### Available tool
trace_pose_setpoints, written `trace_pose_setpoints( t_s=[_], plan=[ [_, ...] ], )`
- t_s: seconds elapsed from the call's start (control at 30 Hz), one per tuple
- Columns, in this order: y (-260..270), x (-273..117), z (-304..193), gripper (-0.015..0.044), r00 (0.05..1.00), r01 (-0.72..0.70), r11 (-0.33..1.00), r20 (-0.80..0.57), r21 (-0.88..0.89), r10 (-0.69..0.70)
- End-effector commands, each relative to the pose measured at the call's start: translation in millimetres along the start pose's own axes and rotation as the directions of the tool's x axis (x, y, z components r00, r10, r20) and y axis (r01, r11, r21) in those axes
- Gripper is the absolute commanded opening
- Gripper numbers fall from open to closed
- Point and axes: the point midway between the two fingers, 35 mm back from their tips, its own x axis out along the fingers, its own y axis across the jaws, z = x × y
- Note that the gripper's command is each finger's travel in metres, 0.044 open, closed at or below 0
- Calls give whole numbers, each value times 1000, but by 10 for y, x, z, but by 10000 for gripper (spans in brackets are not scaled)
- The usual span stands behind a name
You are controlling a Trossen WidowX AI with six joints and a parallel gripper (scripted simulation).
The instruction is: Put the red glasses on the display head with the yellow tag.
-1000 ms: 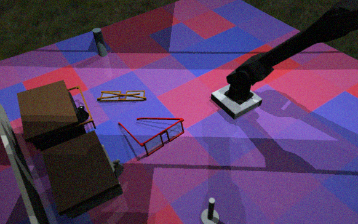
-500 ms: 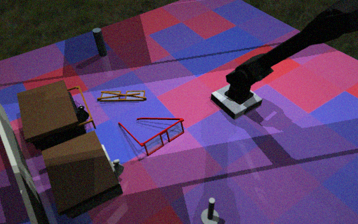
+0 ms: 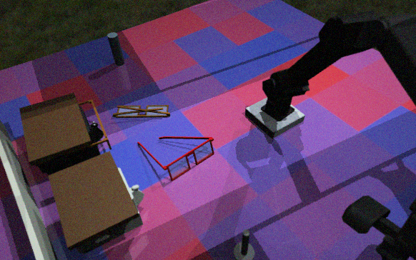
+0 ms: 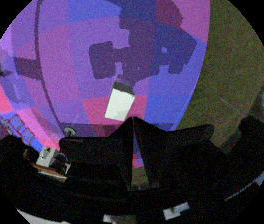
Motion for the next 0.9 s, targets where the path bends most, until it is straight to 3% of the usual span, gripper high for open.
trace_pose_setpoints(
  t_s=[0.0, 0.13, 0.87],
  plan=[
    [435, 51, -135, 0, 979, -76, 997, 190, -18, 78],
    [575, 54, -170, 0, 961, -92, 995, 257, -35, 98],
    [585, 267, -121, 0, 961, -92, 995, 257, -35, 98]
  ],
)
